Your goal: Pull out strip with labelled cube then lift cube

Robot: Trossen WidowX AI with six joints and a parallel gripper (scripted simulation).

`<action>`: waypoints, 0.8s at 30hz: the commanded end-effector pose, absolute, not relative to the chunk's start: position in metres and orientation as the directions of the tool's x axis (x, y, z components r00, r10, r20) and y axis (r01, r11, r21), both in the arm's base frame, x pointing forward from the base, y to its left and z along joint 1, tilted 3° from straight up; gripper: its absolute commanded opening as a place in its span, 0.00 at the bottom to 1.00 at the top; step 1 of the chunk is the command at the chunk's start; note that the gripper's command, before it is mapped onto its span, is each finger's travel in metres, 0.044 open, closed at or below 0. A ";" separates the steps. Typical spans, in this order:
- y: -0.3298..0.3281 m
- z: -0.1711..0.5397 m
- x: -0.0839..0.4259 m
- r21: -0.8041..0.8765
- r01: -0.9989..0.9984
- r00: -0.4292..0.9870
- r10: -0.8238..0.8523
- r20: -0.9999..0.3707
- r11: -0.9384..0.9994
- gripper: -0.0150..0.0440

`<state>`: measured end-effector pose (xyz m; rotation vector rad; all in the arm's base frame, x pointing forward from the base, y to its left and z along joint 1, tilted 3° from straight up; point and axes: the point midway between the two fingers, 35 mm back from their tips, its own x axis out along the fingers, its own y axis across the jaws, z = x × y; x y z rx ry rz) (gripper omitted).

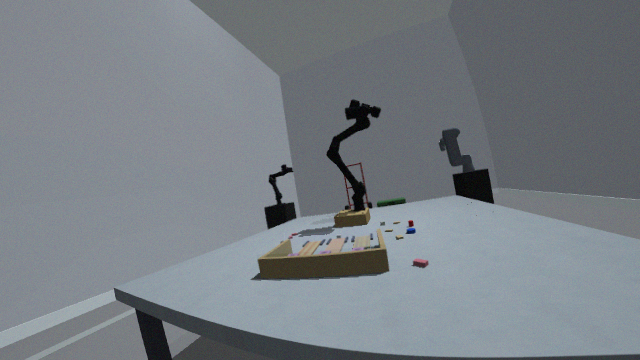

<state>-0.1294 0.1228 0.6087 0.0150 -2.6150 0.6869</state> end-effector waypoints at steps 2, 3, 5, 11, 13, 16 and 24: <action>0.178 0.600 -0.090 -0.681 -0.099 -0.798 0.351 0.490 0.726 0.93; 0.187 0.598 -0.081 -0.710 -0.102 -0.771 0.395 0.499 0.697 0.93; 0.204 0.592 -0.062 -0.760 -0.118 -0.710 0.481 0.514 0.639 0.93; 0.243 0.568 0.007 -0.847 -0.218 -0.473 0.706 0.527 0.485 0.93; 0.252 0.557 0.033 -0.854 -0.266 -0.377 0.766 0.520 0.448 0.93; 0.259 0.540 0.073 -0.844 -0.347 -0.223 0.838 0.499 0.410 0.93; 0.249 0.479 0.182 -0.707 -0.556 0.227 0.898 0.376 0.437 0.93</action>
